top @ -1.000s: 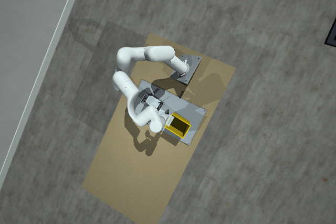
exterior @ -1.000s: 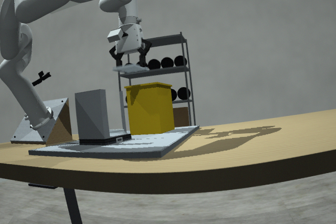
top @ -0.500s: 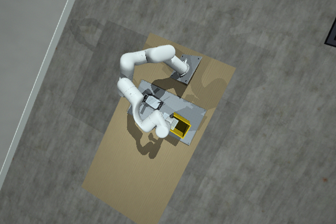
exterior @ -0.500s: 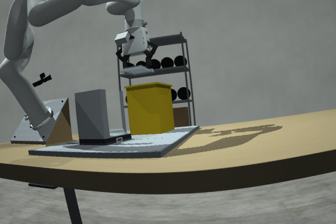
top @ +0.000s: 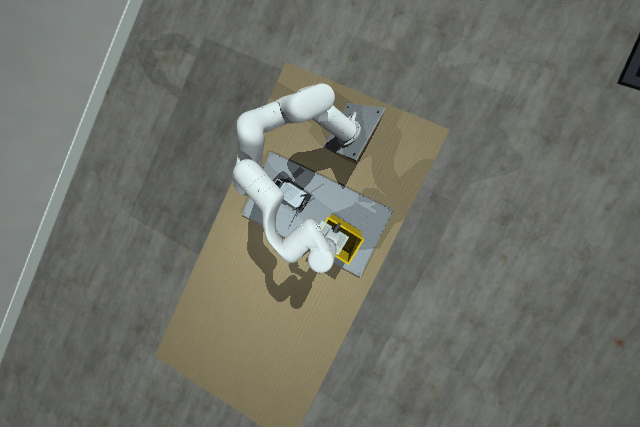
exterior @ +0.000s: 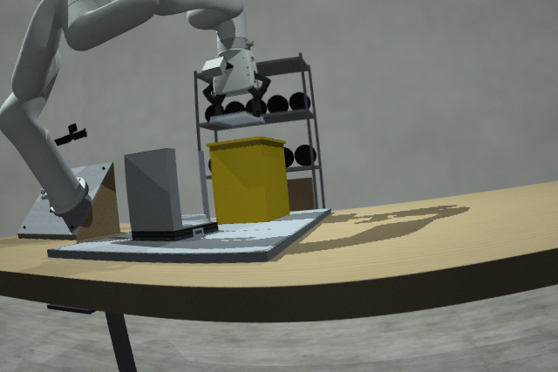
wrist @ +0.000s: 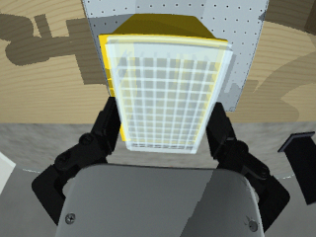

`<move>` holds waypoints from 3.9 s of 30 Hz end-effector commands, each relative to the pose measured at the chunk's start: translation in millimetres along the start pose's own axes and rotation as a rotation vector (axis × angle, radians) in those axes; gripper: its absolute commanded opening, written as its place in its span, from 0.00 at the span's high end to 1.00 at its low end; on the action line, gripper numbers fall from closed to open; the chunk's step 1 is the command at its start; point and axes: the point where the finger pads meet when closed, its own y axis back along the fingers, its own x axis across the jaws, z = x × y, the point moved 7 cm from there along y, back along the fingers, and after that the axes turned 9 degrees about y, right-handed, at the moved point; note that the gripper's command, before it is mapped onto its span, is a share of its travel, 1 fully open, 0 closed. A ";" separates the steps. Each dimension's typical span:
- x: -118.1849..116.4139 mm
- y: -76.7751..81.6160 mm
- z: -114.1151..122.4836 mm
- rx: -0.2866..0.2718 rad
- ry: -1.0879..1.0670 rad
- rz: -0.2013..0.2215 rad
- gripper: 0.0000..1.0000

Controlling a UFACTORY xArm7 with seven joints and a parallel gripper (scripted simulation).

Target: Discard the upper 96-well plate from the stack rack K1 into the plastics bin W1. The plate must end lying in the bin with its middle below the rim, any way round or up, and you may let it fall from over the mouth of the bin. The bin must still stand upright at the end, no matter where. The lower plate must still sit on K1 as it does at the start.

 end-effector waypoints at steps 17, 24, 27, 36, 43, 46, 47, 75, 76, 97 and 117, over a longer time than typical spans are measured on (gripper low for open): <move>-11.0 0.4 38.2 -0.003 0.002 -0.003 1.00; -10.8 0.4 37.8 -0.003 0.002 -0.003 1.00; -10.7 0.4 37.7 -0.003 0.002 -0.003 1.00; -10.6 0.4 37.4 -0.003 0.002 -0.003 1.00; -10.5 0.4 37.1 -0.003 0.002 -0.003 1.00; -10.5 0.4 37.1 -0.003 0.002 -0.003 1.00; -10.5 0.4 37.1 -0.003 0.002 -0.003 1.00; -10.5 -18.0 36.8 -0.003 0.002 -0.003 1.00; -10.5 -18.0 36.8 -0.003 0.002 -0.003 1.00; -10.5 -20.9 36.8 -0.003 0.002 -0.003 1.00; -10.5 -23.7 36.7 -0.003 0.002 -0.003 1.00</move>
